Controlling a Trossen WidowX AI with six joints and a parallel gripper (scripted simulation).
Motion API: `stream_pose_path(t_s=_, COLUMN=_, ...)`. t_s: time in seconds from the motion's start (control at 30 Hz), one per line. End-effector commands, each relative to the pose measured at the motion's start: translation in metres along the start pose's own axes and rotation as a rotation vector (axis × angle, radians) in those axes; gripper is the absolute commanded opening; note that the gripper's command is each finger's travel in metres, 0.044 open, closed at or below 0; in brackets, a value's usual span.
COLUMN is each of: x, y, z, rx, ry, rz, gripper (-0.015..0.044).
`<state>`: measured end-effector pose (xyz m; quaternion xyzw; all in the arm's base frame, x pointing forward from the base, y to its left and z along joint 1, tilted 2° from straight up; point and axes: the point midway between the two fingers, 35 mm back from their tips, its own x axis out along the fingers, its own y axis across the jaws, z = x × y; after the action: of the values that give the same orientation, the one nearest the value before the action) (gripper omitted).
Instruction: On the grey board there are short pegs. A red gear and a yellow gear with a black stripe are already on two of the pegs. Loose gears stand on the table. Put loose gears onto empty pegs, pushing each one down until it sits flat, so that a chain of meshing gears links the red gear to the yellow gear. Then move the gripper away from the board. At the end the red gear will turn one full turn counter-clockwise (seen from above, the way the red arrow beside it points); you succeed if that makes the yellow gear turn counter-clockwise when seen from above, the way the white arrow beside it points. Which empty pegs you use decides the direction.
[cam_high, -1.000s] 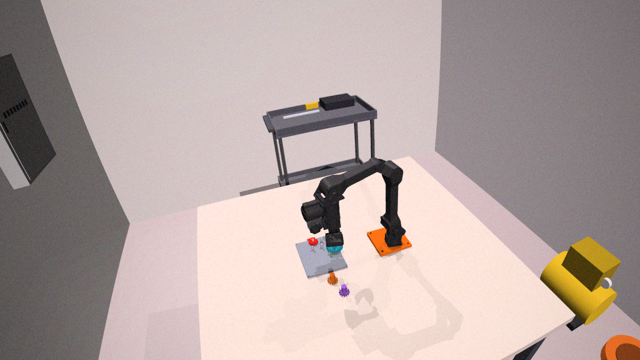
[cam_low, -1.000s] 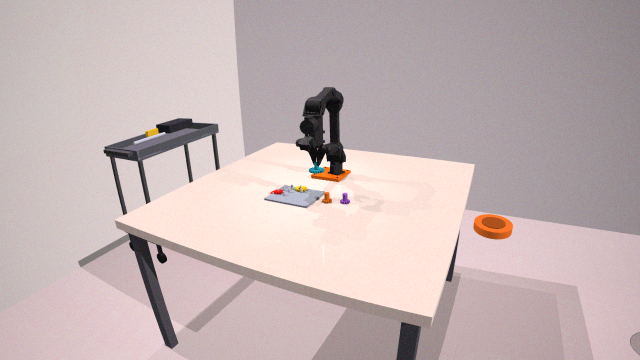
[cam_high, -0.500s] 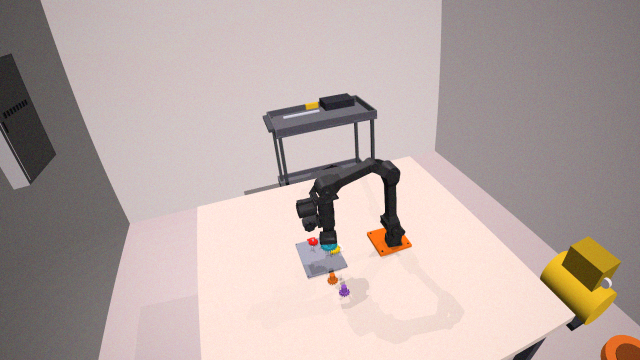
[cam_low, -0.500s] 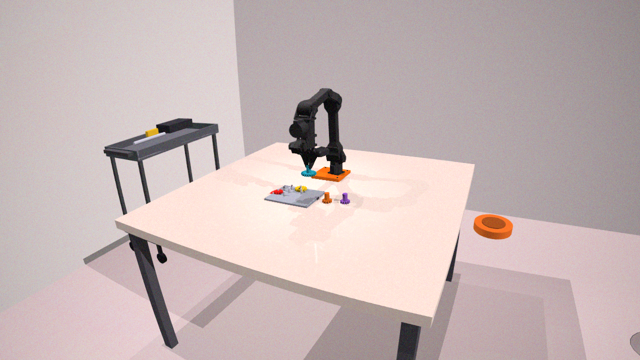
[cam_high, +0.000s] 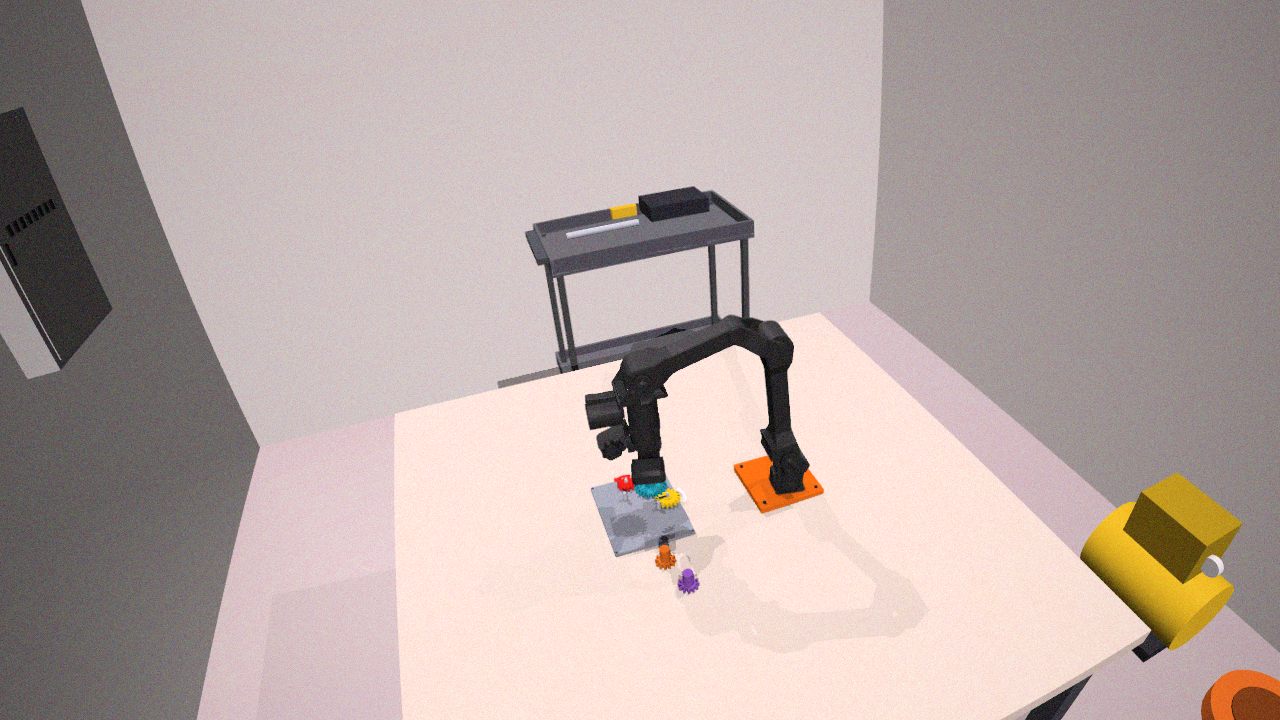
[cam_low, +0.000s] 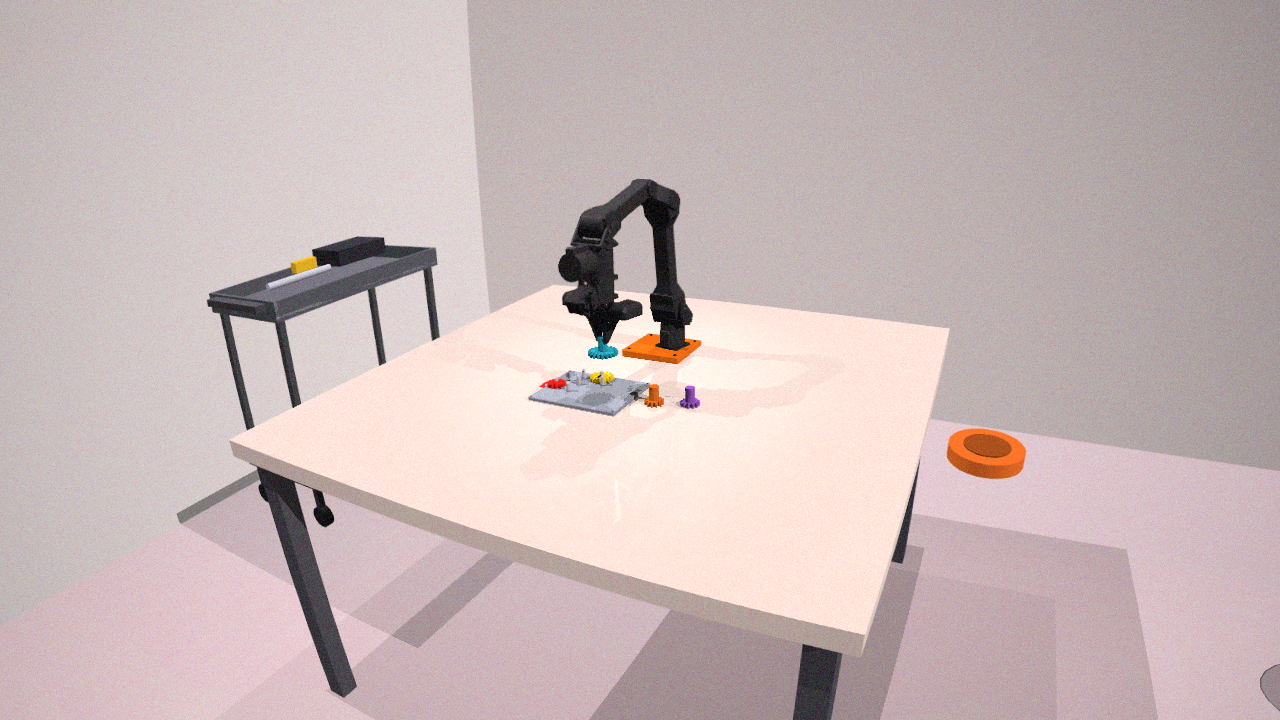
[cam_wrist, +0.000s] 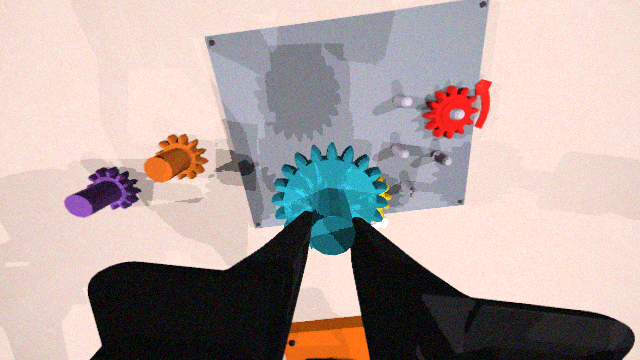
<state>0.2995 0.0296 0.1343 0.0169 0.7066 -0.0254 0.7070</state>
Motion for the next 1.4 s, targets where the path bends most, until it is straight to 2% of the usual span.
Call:
stream_pose_path(t_s=0.0, x=0.003, y=-0.008, z=0.003, rx=-0.006, ry=-0.002, rz=0.003, gripper=0.0000)
stream_pose_path(t_s=0.83, x=0.029, y=-0.063, z=0.018, rx=-0.047, ry=0.001, rz=0.014, gripper=0.0000)
stream_pose_path(t_s=1.37, x=0.029, y=-0.064, z=0.018, rx=-0.048, ry=0.001, rz=0.014, gripper=0.0000)
